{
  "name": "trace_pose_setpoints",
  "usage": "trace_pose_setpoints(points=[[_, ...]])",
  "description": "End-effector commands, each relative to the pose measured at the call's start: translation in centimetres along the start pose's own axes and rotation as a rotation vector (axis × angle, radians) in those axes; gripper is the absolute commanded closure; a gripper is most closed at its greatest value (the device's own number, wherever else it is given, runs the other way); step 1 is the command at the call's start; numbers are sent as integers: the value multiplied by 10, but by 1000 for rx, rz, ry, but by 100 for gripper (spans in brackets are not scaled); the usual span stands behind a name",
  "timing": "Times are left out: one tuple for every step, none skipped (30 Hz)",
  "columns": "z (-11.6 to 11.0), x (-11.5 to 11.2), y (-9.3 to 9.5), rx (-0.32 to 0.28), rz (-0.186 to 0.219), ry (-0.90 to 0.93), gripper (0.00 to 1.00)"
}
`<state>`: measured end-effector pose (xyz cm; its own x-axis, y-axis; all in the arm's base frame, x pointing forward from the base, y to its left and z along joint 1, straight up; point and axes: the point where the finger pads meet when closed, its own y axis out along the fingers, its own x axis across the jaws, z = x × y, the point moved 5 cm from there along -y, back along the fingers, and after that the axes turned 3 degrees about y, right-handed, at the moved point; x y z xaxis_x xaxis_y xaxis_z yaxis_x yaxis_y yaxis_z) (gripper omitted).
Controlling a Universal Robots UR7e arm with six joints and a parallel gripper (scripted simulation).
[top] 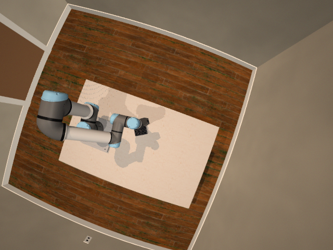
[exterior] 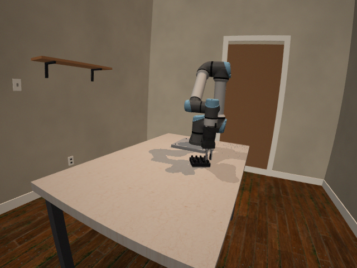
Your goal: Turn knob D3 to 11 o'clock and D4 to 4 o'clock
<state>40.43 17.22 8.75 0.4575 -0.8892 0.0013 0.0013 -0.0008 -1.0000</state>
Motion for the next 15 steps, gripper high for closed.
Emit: trace_pose_setpoints(points=[[-1,0,6,-4,2,1,54],[-1,0,6,-4,2,1,54],[-1,0,7,-4,2,1,54],[-1,0,8,-4,2,1,54],[-1,0,9,-4,2,1,54],[-1,0,10,-4,2,1,54],[-1,0,10,-4,2,1,54],[-1,0,11,-4,2,1,54],[-1,0,12,-4,2,1,54],[-1,0,12,-4,2,1,54],[-1,0,13,-4,2,1,54],[-1,0,13,-4,2,1,54],[-1,0,14,-4,2,1,54],[-1,0,14,-4,2,1,54],[-1,0,14,-4,2,1,54]])
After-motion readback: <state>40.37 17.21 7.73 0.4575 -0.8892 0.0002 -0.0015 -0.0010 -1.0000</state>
